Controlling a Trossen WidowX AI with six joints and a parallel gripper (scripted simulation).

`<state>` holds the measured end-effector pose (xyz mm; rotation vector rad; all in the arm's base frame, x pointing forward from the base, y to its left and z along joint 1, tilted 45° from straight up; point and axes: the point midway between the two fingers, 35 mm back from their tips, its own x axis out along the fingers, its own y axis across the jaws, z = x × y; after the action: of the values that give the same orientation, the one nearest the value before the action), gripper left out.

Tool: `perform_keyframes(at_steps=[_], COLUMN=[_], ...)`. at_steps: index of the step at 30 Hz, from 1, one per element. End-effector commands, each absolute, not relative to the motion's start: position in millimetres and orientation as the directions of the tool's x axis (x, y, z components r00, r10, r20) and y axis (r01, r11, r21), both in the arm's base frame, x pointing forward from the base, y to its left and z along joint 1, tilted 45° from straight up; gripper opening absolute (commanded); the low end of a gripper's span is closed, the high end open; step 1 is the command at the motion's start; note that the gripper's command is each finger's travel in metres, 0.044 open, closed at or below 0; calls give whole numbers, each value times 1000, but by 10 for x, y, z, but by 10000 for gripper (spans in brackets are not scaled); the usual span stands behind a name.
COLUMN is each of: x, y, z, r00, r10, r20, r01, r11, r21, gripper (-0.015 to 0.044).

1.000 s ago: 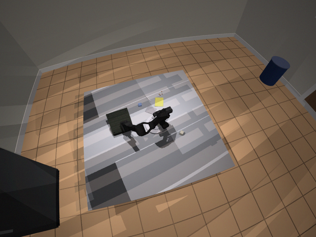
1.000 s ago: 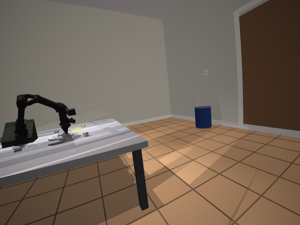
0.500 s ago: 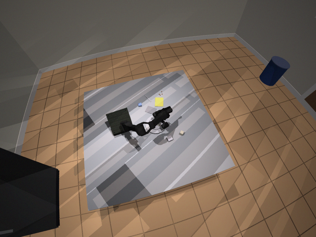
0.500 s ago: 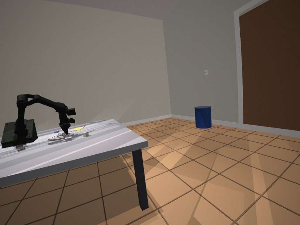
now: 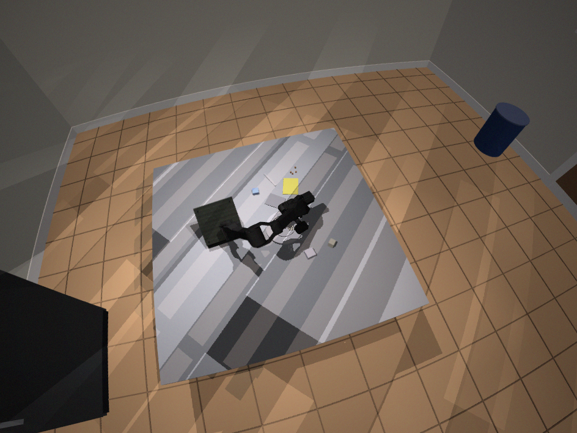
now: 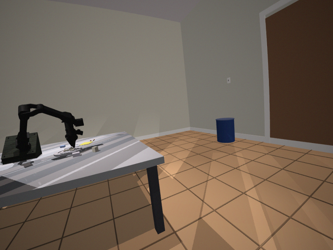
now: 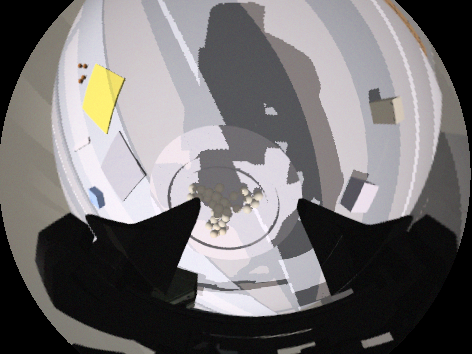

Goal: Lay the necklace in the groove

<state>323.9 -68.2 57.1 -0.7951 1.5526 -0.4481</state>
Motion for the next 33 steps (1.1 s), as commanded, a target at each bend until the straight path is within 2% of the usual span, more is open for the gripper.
perform_keyframes(at_steps=[1,19,22,26,31,33], x=[3242,3242,3223,3161,3064,3025], y=[-664,-664,-599,-430,-235,-169], z=[591,591,548,437,307,262], r00=[16,16,16,17,16,15], r10=[-705,-705,-704,-701,-702,-703], r20=[-709,-709,-710,-713,-712,-711], r01=[-218,-218,-102,217,581,693], r11=[689,689,705,698,586,520], r21=[-691,-691,-702,-682,-564,-499], gripper=[440,440,361,256,125,120])
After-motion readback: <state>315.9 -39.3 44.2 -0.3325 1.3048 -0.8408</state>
